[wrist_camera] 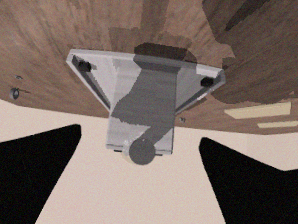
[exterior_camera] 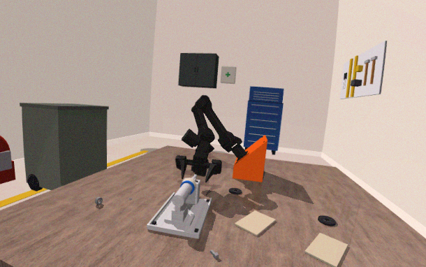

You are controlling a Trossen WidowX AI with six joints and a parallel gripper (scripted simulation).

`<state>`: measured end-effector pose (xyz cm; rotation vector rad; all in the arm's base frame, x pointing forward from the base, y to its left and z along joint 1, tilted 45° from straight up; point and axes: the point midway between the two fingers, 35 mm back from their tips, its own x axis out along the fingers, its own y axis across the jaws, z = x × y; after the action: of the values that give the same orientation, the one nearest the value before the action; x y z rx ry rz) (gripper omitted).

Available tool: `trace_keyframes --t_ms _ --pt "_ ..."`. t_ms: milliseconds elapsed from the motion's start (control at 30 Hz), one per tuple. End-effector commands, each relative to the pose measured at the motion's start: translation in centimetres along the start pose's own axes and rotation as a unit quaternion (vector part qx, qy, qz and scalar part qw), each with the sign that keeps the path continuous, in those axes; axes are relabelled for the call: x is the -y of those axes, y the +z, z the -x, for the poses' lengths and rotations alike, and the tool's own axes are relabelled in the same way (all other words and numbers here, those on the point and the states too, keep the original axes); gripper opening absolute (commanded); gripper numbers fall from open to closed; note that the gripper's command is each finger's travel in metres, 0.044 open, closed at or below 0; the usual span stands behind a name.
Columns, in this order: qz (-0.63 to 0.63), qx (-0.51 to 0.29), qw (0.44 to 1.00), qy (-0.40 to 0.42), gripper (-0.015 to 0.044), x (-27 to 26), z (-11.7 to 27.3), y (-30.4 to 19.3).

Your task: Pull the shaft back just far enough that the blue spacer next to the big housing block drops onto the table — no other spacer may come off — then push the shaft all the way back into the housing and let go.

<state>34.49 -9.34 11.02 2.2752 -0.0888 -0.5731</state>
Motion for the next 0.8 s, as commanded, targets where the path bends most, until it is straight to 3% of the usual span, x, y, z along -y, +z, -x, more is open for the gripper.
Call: trace_keyframes --t_ms 0,767 --pt "-0.002 0.000 1.000 0.002 0.0440 -0.1 0.0 0.0" --pt "-0.002 0.000 1.000 0.003 0.0440 -0.1 -1.7 0.0"
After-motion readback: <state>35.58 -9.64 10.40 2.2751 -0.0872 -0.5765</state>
